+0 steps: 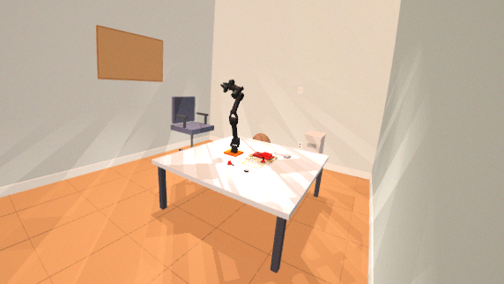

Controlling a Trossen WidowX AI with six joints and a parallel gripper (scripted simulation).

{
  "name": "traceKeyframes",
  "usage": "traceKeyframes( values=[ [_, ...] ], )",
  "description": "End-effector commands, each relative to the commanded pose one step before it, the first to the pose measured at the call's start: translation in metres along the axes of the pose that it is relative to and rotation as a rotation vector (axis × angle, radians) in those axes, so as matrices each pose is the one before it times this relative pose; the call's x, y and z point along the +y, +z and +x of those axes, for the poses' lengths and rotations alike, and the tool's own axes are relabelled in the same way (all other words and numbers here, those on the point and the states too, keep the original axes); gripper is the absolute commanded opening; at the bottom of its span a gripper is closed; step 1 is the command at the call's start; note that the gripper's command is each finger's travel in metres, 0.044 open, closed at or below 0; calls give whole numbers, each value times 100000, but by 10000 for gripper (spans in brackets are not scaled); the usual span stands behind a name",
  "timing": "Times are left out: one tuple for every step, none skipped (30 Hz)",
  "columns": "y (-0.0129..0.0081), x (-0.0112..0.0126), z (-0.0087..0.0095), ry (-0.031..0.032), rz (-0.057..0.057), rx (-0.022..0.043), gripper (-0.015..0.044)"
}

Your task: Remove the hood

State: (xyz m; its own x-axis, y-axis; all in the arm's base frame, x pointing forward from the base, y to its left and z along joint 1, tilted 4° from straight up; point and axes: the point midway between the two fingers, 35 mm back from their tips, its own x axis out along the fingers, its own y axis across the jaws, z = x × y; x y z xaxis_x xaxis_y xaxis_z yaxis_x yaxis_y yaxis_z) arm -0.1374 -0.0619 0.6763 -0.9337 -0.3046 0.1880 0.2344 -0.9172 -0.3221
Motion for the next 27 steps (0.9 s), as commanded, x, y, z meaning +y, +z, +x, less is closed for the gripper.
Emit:
traceKeyframes(
  values=[
    [3, -70, -3, -145, 133, -90, 246],
    [9, -210, -10, -439, 398, -270, 273],
    [16, -353, -19, -742, 659, -454, 299],
    [24, -497, -30, -1059, 912, -645, 325],
    [34, -645, -45, -1398, 1155, -844, 351],
    [46, -797, -64, -1762, 1384, -1053, 378],
    [56, -880, -80, -1987, 1473, -1173, 404],
    [64, -896, -90, -2067, 1443, -1205, 430],
    [71, -907, -100, -2135, 1405, -1230, 440],
    [78, -919, -109, -2203, 1366, -1253, 440],
    [-32, -379, -69, -1630, -1645, -162, 440],
    [-35, -390, -73, -1654, -1609, -160, 440],
    [-29, -451, -80, -1736, -1284, -258, 440],
    [-9, -553, -87, -1786, -472, -479, 440],
    [34, -767, -97, -1902, 1210, -955, 440],
    [39, -776, -102, -1943, 1196, -967, 440],
    [44, -784, -106, -1984, 1184, -979, 440],
    [49, -794, -110, -2023, 1191, -994, 440],
    [54, -803, -114, -2062, 1187, -1006, 440],
    [59, -810, -117, -2103, 1161, -1013, 440],
    [74, -295, -50, -374, -1328, -1050, 440],
    [106, -453, -79, -614, -2032, -1589, 440],
    [104, -497, -89, -727, -2220, -1710, 440],
    [39, -918, -151, -2378, 435, -1249, 440],
    [20, -1061, -175, -2956, 1274, -1086, 440],
    [25, -1073, -179, -3030, 1292, -1066, 440],
    [31, -1085, -183, -3095, 1290, -1054, 440]
  ],
)
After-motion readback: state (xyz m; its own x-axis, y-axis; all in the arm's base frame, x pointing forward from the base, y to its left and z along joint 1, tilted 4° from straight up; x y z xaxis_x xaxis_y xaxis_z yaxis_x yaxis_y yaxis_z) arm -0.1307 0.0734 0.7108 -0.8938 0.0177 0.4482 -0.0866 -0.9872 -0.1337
